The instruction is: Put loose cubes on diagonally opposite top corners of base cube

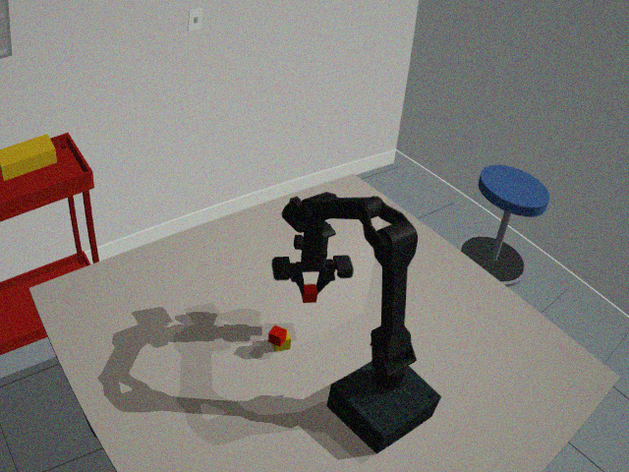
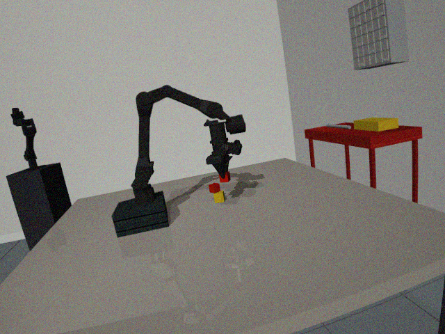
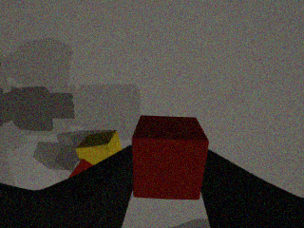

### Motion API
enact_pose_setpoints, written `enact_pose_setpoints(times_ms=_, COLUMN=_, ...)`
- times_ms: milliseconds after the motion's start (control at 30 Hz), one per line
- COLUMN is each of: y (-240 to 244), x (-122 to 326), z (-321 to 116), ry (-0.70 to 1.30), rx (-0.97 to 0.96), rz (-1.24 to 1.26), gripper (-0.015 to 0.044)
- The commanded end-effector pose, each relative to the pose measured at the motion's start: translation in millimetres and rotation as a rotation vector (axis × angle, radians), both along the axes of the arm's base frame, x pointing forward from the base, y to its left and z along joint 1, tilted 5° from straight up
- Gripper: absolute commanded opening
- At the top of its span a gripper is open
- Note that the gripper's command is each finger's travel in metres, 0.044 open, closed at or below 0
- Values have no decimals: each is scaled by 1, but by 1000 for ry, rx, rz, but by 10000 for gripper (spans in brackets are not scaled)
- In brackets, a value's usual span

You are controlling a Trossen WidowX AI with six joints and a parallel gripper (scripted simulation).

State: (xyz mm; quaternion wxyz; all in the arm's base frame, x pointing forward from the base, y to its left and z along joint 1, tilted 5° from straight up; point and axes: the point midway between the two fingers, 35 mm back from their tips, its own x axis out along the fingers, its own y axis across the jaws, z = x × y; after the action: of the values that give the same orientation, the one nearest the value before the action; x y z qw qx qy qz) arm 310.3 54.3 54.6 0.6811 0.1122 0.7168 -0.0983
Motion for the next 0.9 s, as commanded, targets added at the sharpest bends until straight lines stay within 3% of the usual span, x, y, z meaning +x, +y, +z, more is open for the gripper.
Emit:
enact_pose_setpoints(times_ms=0, y=13, x=-3, z=0, ry=2, rx=1, rz=-102, gripper=105)
enact_pose_setpoints(times_ms=667, y=72, x=-24, z=0, ry=23, rx=-18, rz=-597, gripper=105)
enact_pose_setpoints(times_ms=867, y=74, x=-25, z=0, ry=23, rx=-19, rz=-614, gripper=105)
